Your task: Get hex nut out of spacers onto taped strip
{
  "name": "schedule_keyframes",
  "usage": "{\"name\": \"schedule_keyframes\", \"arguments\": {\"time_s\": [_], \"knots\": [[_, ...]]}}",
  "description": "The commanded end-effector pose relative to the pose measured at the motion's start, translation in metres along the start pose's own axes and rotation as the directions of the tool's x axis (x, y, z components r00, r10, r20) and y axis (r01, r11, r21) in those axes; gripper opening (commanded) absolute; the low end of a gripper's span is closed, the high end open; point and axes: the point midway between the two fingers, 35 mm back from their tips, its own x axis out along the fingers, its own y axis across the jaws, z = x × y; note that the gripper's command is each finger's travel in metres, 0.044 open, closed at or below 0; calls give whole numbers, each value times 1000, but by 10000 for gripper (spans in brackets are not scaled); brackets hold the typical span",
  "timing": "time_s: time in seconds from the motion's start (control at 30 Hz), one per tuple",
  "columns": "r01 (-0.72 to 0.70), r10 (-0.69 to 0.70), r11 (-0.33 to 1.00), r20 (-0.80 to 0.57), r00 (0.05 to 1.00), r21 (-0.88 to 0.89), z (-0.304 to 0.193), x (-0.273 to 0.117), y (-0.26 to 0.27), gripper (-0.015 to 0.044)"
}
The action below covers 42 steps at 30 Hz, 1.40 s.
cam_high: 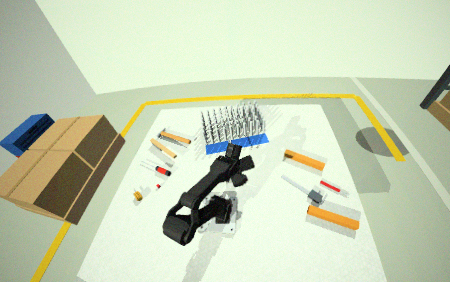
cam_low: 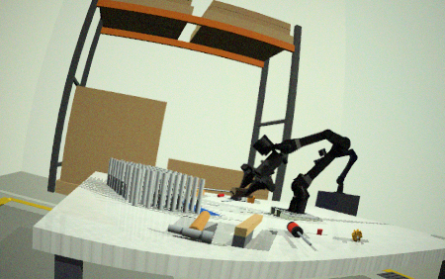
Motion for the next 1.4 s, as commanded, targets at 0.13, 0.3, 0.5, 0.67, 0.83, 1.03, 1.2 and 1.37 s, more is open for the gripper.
{"name": "schedule_keyframes", "arguments": {"time_s": [0.13,0.3,0.5,0.67,0.83,1.03,1.2,1.37], "knots": [[-6,6,1000,-15,1000,-7,-25,-26,13,0],[-6,6,1000,-15,1000,-7,-37,-43,18,0],[-6,5,1000,-15,1000,-7,-49,-65,23,0],[-5,5,1000,-15,1000,-7,-58,-83,26,0],[30,-30,998,-9,1000,-63,-58,-71,17,0],[116,-123,964,-17,992,-239,-81,-72,-4,0],[182,-204,909,-17,979,-376,-99,-74,-24,0],[236,-275,836,-7,961,-495,-114,-76,-44,0]]}}
